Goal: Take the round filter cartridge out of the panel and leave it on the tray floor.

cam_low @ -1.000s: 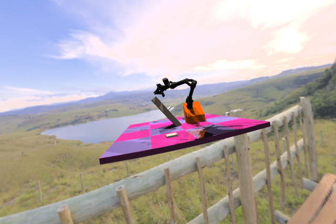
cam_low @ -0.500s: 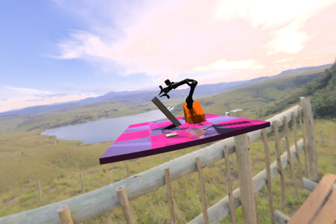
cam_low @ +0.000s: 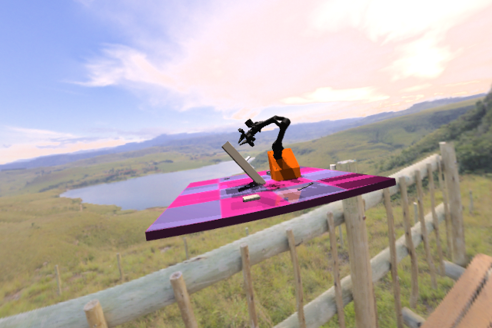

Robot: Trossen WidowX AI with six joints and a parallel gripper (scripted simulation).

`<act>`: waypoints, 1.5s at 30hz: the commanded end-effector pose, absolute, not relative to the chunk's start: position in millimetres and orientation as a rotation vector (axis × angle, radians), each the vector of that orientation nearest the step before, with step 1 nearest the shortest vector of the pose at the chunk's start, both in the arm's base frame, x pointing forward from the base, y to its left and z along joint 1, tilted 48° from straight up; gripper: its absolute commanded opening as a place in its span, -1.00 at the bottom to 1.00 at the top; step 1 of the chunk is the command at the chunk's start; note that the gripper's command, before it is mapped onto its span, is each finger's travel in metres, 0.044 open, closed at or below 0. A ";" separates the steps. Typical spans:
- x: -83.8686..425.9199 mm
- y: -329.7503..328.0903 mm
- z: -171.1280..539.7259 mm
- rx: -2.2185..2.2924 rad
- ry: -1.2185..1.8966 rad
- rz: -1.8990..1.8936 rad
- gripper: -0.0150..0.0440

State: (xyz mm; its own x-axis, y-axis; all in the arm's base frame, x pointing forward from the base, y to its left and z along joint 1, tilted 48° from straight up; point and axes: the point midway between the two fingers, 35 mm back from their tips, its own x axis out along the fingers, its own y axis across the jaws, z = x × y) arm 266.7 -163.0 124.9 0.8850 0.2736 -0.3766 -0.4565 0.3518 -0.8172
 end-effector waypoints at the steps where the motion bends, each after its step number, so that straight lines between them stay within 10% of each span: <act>1: 253.7 -150.9 117.3 -1.235 0.116 0.510 -0.18; 45: 301.4 -134.3 98.6 -1.236 0.114 0.510 -0.18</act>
State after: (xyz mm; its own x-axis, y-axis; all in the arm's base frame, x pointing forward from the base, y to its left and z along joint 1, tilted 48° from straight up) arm 298.4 -138.5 103.1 0.8843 0.3080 -0.3509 -0.4253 0.2216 -0.8775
